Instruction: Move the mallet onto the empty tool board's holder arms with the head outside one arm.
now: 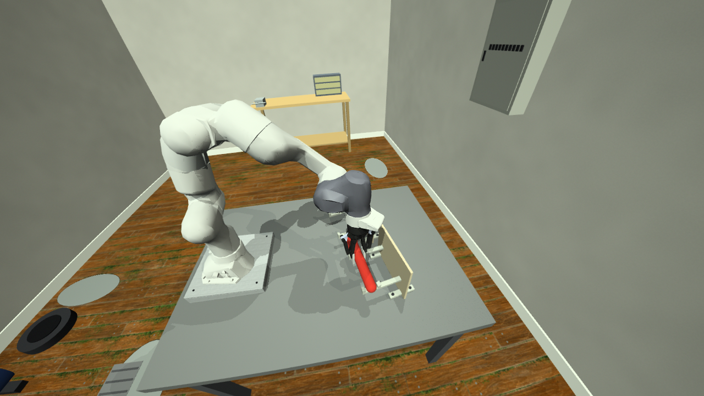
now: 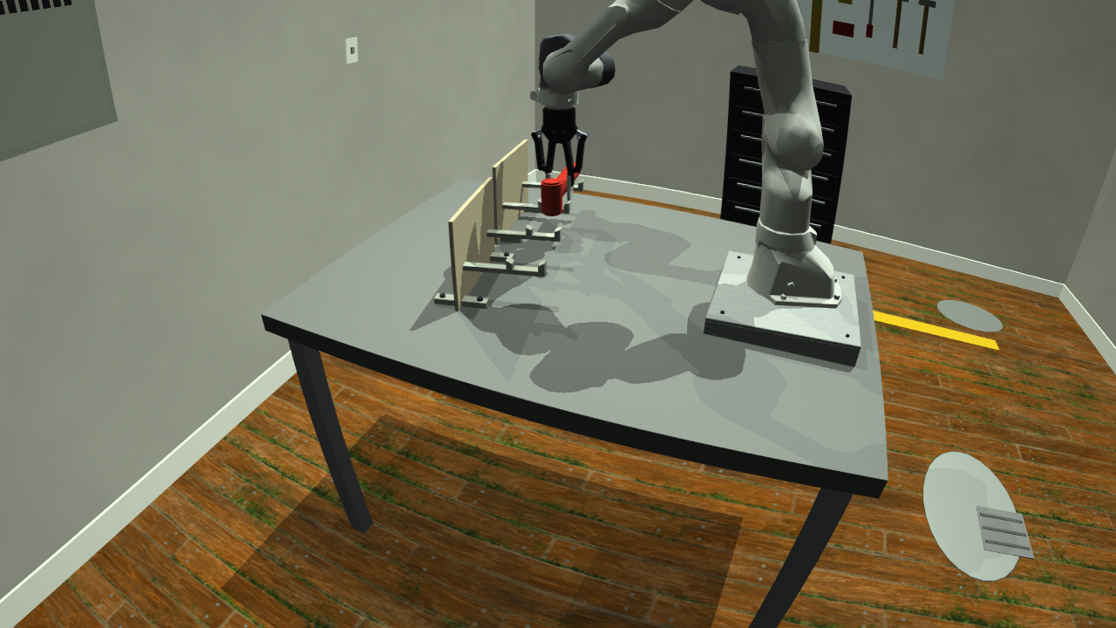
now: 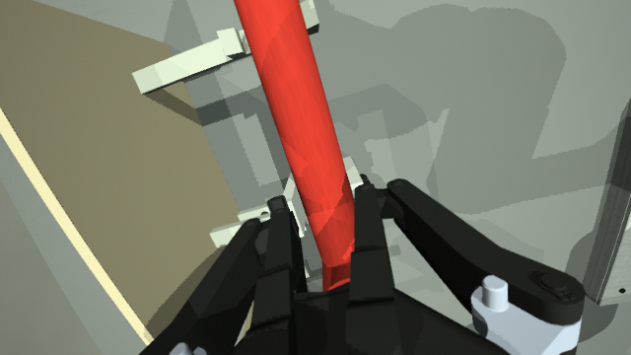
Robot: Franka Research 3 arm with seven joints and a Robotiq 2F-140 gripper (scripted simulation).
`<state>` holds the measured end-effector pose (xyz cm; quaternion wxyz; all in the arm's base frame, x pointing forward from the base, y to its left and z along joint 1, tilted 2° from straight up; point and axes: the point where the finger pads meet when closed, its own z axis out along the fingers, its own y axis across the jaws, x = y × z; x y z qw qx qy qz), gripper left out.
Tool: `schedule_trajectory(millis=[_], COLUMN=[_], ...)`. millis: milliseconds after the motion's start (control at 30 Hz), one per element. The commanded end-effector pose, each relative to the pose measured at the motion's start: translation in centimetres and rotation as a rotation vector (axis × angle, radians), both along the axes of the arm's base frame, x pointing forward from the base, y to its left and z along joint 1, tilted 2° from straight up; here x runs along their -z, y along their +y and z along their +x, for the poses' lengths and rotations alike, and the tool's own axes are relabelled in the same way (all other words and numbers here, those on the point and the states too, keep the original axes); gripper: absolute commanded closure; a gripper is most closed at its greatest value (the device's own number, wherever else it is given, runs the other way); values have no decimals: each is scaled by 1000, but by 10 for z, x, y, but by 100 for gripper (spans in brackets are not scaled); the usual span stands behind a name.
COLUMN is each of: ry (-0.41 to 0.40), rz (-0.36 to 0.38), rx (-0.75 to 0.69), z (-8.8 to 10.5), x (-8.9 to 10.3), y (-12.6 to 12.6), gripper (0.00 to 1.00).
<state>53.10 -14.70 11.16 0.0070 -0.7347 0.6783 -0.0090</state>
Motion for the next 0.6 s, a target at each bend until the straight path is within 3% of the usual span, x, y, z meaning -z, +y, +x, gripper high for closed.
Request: schedule_trajectory(millis=[0, 567], ry=[-16, -16], rz=[0, -1], rx=[-9, -9], z=[5, 5], x=[-1, 6], y=[0, 0], gripper=[100, 100])
